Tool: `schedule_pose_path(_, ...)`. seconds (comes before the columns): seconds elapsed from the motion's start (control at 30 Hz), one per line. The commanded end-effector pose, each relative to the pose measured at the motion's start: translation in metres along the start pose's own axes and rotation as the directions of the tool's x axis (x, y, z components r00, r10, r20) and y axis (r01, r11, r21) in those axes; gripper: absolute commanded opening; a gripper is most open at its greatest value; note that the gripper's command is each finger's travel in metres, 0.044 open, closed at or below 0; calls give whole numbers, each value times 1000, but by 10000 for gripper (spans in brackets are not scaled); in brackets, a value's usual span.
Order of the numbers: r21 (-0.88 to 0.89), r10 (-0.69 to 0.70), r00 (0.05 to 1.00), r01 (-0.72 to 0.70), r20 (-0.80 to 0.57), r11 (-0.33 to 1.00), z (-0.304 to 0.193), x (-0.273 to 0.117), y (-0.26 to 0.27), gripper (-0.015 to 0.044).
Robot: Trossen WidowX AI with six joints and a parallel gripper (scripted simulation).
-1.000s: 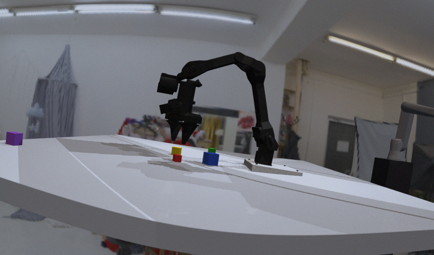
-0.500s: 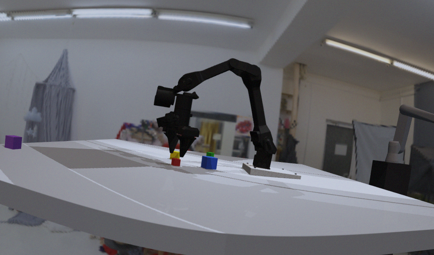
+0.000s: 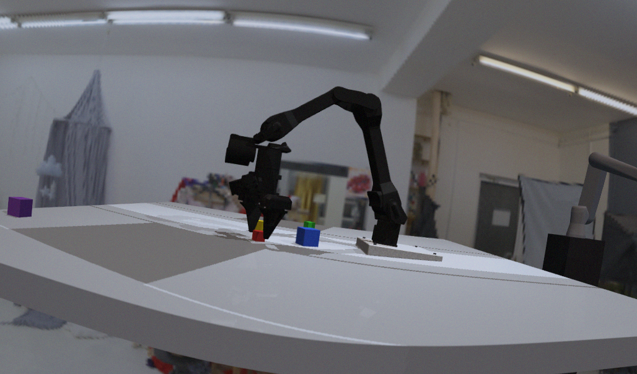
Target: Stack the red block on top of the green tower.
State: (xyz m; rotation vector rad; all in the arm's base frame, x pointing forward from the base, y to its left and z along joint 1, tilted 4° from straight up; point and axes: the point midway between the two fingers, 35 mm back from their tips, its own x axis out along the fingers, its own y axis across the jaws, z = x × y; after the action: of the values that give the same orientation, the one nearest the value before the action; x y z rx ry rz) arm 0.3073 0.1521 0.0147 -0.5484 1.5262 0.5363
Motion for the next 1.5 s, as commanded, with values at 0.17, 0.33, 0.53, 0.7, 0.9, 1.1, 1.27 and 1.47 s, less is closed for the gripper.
schedule_pose_path(0.17, 6, 4, 1000, -4, -5, 1000, -1, 5, 1, 440)
schedule_pose_path(0.33, 6, 4, 1000, -4, -5, 1000, -1, 5, 1, 440)
schedule_pose_path(0.53, 0, 2, 1000, -2, -5, 1000, -1, 5, 1, 388)
schedule_pose_path(0.7, 0, 2, 1000, -2, -5, 1000, -1, 5, 1, 256)
schedule_pose_path(0.9, 0, 2, 1000, -2, -5, 1000, -1, 5, 1, 99)
schedule_pose_path(1.1, 0, 2, 1000, -2, -5, 1000, -1, 5, 1, 39)
schedule_pose_path(1.27, 2, 3, 1000, -3, -5, 1000, -1, -6, 1, 0)
schedule_pose_path(1.47, 6, 4, 1000, -4, -5, 1000, -1, -38, 1, 0)
